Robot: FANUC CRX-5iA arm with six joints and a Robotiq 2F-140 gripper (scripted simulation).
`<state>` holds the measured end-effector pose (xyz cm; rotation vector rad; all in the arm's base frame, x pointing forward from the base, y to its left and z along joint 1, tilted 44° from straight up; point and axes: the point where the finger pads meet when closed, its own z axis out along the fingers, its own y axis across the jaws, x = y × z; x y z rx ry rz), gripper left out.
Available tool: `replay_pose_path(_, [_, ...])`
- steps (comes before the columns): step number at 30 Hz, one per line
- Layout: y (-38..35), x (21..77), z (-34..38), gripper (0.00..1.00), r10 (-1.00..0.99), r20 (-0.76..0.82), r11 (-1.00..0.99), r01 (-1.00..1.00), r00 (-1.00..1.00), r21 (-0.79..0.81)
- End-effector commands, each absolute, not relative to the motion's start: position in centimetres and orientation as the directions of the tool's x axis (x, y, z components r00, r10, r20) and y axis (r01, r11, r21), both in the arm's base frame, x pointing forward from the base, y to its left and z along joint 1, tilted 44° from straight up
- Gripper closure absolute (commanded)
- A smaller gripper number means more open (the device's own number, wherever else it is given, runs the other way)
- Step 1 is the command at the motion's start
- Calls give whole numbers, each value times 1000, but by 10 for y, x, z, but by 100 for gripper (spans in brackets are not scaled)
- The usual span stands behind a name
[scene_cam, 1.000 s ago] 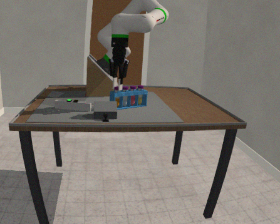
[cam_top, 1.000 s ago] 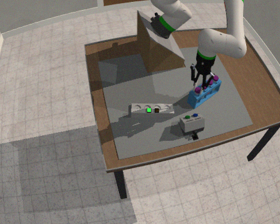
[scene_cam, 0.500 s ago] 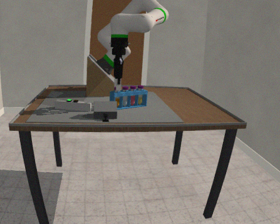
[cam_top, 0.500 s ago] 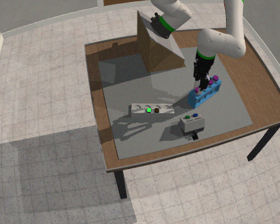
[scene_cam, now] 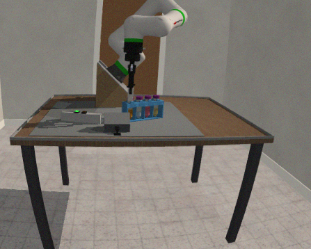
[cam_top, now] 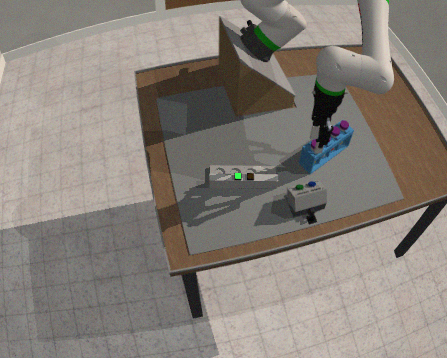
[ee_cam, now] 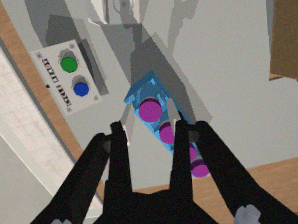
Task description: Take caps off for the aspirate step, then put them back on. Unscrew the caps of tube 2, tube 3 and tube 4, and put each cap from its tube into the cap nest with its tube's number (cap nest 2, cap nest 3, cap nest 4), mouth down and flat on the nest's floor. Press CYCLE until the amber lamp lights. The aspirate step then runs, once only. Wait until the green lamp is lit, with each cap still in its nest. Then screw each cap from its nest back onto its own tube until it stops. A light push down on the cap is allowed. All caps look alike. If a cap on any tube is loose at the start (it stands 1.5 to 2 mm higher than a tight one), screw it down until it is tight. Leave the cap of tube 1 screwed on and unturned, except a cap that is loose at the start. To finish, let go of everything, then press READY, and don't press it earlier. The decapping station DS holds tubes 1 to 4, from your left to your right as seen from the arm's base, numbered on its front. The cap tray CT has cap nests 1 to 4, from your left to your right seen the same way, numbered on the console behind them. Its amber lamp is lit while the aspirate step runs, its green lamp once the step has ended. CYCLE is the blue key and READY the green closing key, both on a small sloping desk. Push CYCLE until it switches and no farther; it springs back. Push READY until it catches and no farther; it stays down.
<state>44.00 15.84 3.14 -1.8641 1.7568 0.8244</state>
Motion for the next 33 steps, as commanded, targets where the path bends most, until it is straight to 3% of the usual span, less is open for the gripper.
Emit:
replay_pose_path(1, [158, 440, 32, 65, -726, -688, -90, -993, 12, 78])
replay_pose_path(6, [158, 440, 32, 65, -726, -688, -90, -993, 12, 78])
replay_pose_path(9, [158, 440, 32, 65, -681, -685, -267, -959, 257, -95])
replay_pose_path(14, [158, 440, 32, 65, -657, -675, -322, -934, 336, -151])
replay_pose_path(17, [158, 440, 32, 65, -565, -622, -466, -832, 542, -302])
replay_pose_path(26, [158, 440, 32, 65, -328, -445, -655, -540, 833, -529])
replay_pose_path(33, [158, 440, 32, 65, -285, -411, -674, -486, 866, -556])
